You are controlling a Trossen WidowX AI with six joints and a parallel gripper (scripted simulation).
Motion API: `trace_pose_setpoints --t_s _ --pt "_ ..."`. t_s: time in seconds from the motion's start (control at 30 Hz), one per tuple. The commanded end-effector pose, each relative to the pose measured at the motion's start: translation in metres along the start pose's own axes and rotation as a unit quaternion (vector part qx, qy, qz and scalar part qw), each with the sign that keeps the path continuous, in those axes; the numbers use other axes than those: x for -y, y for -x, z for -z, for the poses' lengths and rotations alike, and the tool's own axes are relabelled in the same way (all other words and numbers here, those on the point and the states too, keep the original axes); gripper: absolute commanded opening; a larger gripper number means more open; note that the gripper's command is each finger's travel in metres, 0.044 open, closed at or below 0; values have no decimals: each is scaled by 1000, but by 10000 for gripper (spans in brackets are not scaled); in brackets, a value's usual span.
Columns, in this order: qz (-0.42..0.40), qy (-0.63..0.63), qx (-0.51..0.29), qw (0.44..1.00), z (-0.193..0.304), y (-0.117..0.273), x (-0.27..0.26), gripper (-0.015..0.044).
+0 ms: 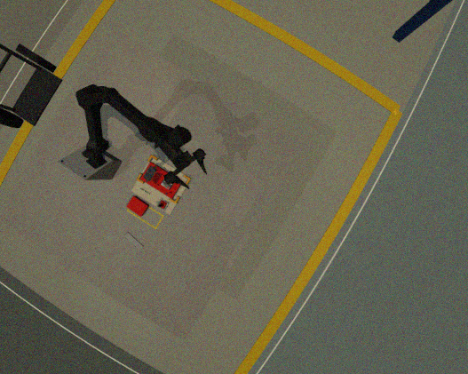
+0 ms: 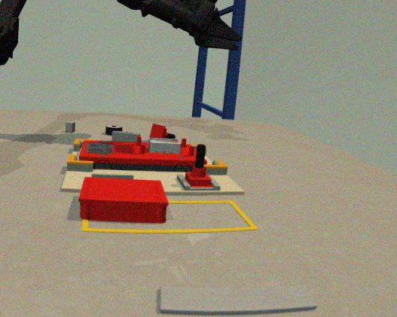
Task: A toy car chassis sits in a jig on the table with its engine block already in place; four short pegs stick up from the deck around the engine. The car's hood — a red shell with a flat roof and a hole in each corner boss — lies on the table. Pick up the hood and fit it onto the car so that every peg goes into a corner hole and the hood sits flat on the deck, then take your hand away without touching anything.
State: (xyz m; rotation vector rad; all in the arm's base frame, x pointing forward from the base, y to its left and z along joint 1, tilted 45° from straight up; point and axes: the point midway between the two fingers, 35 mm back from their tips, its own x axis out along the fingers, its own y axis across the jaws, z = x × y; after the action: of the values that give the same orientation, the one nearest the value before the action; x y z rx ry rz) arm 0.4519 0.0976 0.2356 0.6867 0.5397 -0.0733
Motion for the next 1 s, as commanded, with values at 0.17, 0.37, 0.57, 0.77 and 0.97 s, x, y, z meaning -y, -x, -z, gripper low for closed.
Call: trace_pose_setpoints --t_s 0.17,0.37,0.57,0.77,0.97 --pt "105 133 -175 970 45 -49 134 440" --pt "113 176 -323 923 87 -50 226 440" --pt "55 169 -454 873 135 -27 300 440" --pt "-85 106 -536 833 189 16 350 440" --pt "-123 86 -540 829 197 24 353 440"
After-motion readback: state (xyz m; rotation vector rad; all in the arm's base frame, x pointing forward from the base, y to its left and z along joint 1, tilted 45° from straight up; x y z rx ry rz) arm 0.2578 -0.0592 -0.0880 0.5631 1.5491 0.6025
